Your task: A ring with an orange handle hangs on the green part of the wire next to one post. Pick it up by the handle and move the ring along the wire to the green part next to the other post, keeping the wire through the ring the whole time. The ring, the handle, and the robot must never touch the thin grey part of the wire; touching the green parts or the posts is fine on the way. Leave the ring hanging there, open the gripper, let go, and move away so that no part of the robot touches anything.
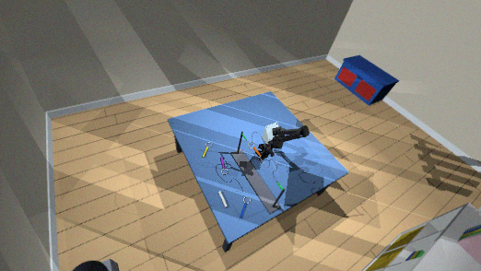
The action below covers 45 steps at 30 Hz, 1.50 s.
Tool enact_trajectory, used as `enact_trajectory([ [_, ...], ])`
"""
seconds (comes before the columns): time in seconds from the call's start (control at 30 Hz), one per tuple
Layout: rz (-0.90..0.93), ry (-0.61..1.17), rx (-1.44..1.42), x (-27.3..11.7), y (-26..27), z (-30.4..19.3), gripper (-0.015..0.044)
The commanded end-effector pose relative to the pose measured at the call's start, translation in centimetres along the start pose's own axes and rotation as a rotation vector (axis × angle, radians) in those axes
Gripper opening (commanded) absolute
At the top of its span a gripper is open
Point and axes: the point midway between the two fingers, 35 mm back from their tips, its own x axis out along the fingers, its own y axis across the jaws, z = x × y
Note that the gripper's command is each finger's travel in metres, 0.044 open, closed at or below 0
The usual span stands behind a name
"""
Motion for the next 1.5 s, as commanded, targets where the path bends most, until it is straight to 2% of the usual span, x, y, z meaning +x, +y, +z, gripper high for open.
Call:
enact_trajectory([
  [0.0, -0.038, 0.013, -0.080, -0.3, -1.6, 0.0, -0.0150],
  [0.8, -0.259, 0.077, -0.577, -2.7, -9.9, 3.0, -0.0150],
  [1.47, -0.345, 0.101, -0.769, -4.5, -13.1, 6.1, -0.0150],
])
